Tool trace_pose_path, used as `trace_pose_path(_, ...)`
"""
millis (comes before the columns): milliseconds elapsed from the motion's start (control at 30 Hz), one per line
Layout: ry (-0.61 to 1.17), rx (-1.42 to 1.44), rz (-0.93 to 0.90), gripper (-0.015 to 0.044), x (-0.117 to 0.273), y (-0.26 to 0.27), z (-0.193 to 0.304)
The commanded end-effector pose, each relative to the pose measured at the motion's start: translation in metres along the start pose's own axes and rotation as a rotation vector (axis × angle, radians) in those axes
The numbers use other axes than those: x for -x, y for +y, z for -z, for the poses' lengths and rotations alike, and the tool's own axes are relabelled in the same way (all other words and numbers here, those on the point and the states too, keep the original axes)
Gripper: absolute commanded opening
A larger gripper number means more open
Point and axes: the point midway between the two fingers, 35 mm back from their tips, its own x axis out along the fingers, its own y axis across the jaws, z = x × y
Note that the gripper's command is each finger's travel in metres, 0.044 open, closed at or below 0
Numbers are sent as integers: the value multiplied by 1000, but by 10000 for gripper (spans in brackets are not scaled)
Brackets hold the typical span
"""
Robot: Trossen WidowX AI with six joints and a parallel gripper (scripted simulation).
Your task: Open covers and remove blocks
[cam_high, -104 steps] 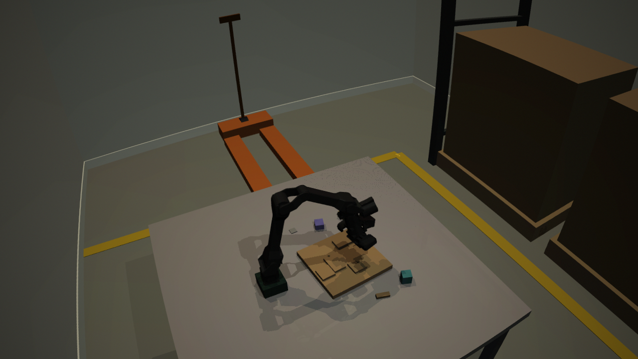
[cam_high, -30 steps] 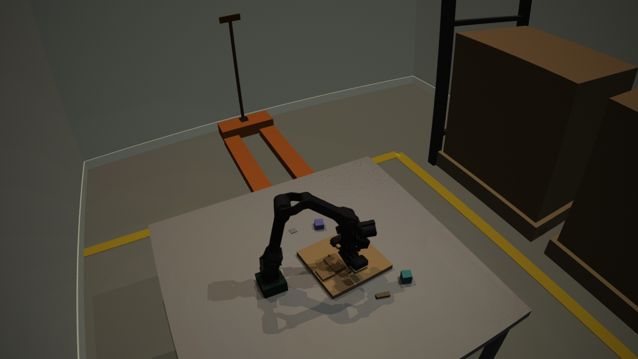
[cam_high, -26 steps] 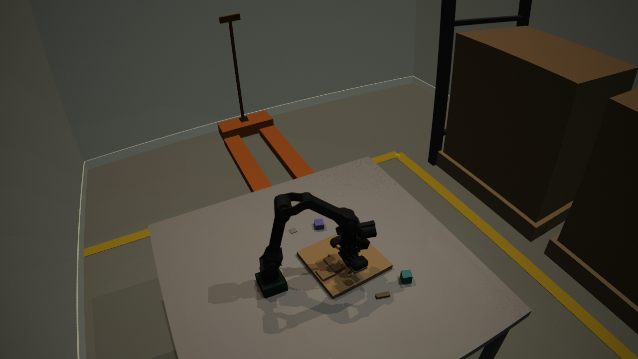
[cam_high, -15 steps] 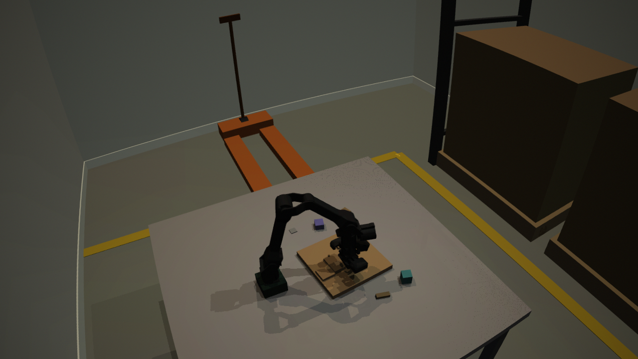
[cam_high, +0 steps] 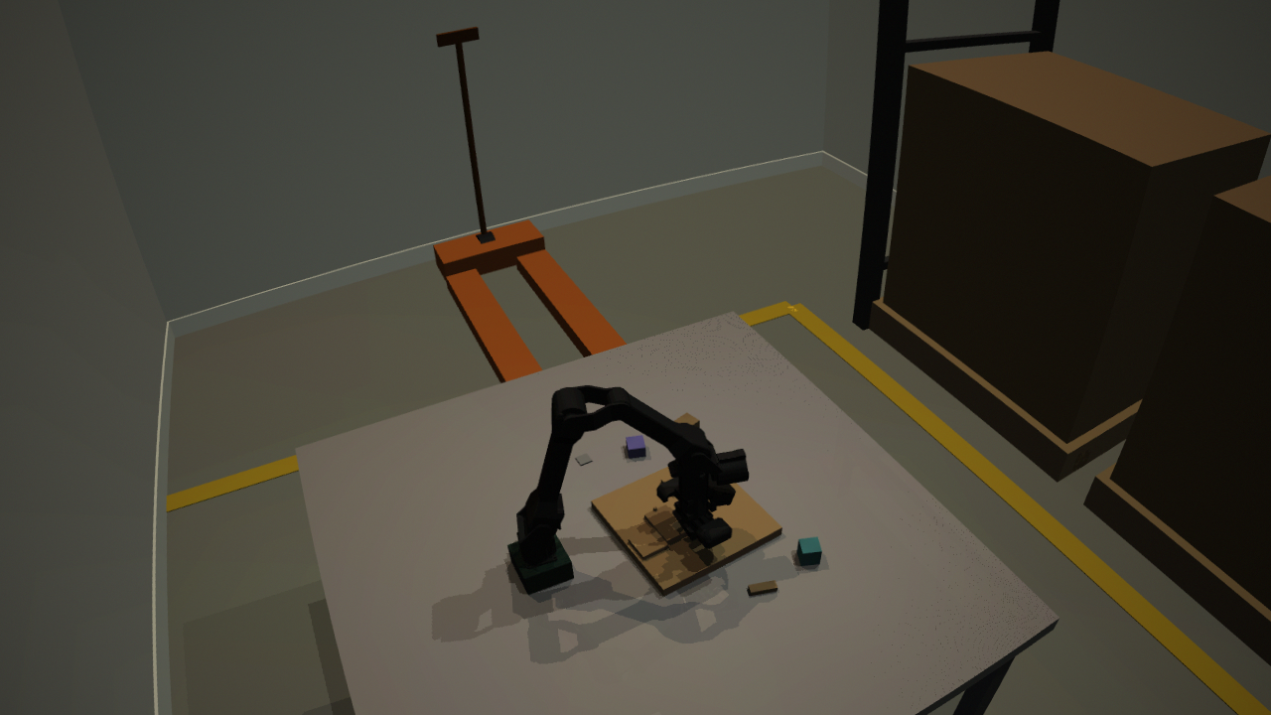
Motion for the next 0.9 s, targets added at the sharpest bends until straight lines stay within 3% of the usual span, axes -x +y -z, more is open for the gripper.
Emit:
trace_pose_path(0, 1, -3, -5, 0, -2, 1, 0)
trace_pose_path(867, -1, -3, -5, 0, 0, -1, -26)
